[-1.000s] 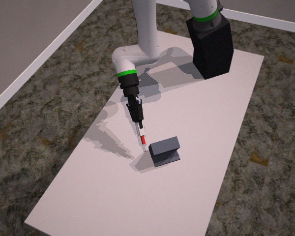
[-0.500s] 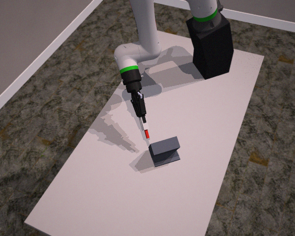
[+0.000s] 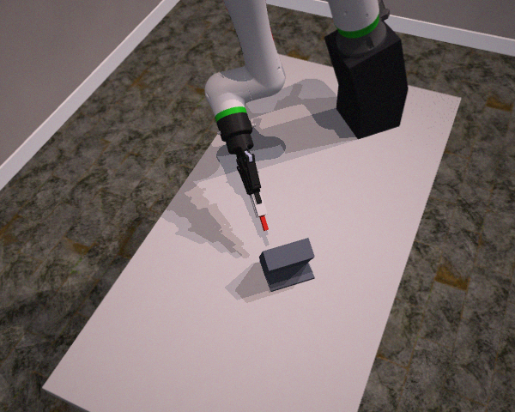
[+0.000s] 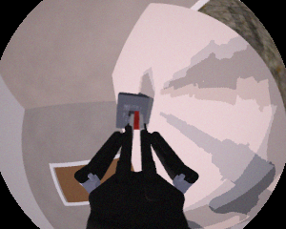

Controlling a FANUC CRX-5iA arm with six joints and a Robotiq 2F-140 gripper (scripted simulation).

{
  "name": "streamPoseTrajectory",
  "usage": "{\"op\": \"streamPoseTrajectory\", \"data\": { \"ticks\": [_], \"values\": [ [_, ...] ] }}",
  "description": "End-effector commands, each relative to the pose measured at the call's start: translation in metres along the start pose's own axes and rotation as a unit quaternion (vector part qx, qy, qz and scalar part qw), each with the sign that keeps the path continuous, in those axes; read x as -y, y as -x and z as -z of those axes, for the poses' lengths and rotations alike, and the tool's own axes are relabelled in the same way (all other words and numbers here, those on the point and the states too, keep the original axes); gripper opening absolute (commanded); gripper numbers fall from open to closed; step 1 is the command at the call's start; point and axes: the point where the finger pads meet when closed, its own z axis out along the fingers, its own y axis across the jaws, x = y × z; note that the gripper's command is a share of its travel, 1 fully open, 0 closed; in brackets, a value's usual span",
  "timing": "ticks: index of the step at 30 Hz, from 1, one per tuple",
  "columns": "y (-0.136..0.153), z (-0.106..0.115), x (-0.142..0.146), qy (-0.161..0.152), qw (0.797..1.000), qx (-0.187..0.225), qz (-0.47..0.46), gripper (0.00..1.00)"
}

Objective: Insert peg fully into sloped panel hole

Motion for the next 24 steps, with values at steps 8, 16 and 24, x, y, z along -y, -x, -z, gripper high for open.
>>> {"op": "streamPoseTrajectory", "data": {
  "ticks": [8,16,24],
  "values": [
    [0.017,0.015,0.001,-0.026,0.999,-0.002,-0.036,0.00],
    [0.029,0.025,0.004,-0.046,0.997,-0.005,-0.062,0.00],
    [0.028,0.012,0.005,-0.046,0.997,-0.005,-0.062,0.00]
  ]
}}
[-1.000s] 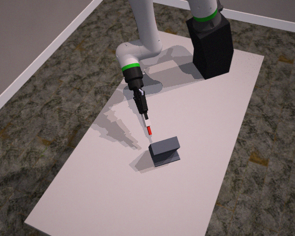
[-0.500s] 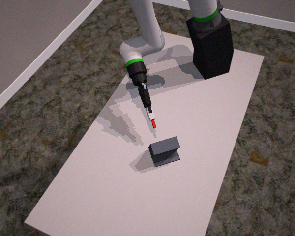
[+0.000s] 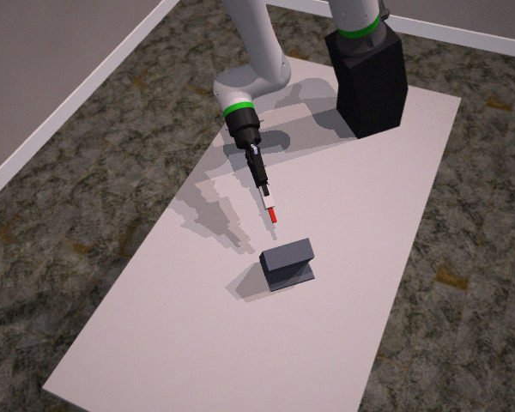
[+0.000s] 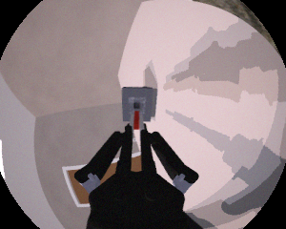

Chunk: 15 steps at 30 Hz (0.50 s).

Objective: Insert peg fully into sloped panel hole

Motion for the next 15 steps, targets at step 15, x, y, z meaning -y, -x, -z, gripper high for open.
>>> {"op": "streamPoseTrajectory", "data": {
  "ticks": [15],
  "values": [
    [0.000,-0.035,0.000,0.000,1.000,0.000,0.000,0.00]
  ]
}}
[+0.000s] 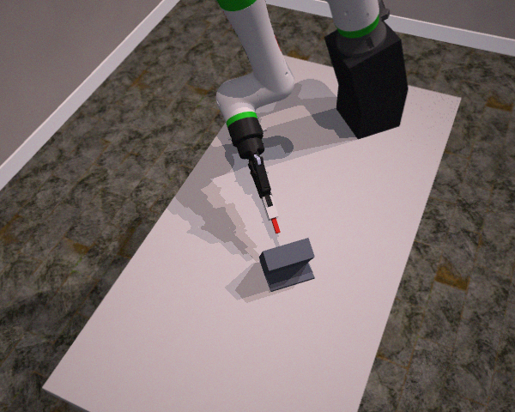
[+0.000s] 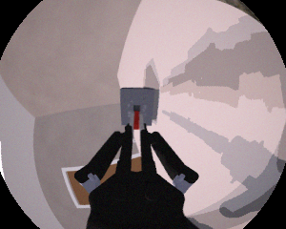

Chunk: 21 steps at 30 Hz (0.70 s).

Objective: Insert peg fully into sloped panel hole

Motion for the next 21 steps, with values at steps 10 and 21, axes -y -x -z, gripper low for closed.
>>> {"op": "streamPoseTrajectory", "data": {
  "ticks": [10,21],
  "values": [
    [0.000,-0.011,0.000,0.000,1.000,0.000,0.000,0.00],
    [0.000,-0.019,0.000,0.000,1.000,0.000,0.000,0.00]
  ]
}}
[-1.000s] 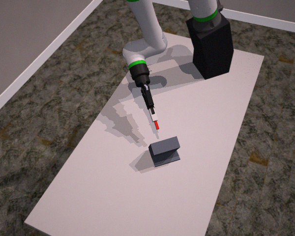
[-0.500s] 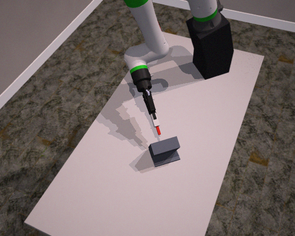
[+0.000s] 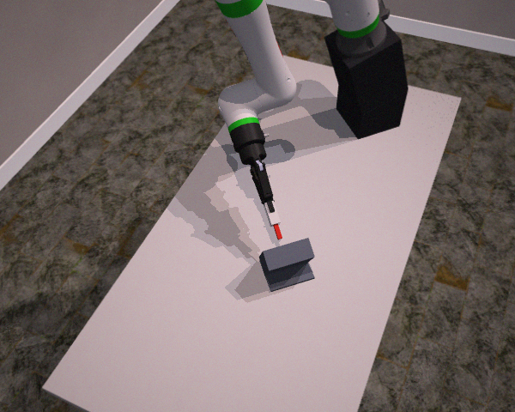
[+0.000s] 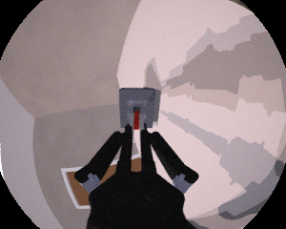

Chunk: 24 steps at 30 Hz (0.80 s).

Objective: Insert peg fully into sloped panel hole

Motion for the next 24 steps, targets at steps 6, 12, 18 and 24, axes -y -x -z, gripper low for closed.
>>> {"op": "streamPoseTrajectory", "data": {
  "ticks": [6,12,18,24],
  "values": [
    [0.000,-0.009,0.000,0.000,1.000,0.000,0.000,0.00],
    [0.000,-0.016,0.000,0.000,1.000,0.000,0.000,0.00],
    [0.000,-0.020,0.000,0.000,1.000,0.000,0.000,0.00],
    [0.000,-0.023,0.000,0.000,1.000,0.000,0.000,0.00]
  ]
}}
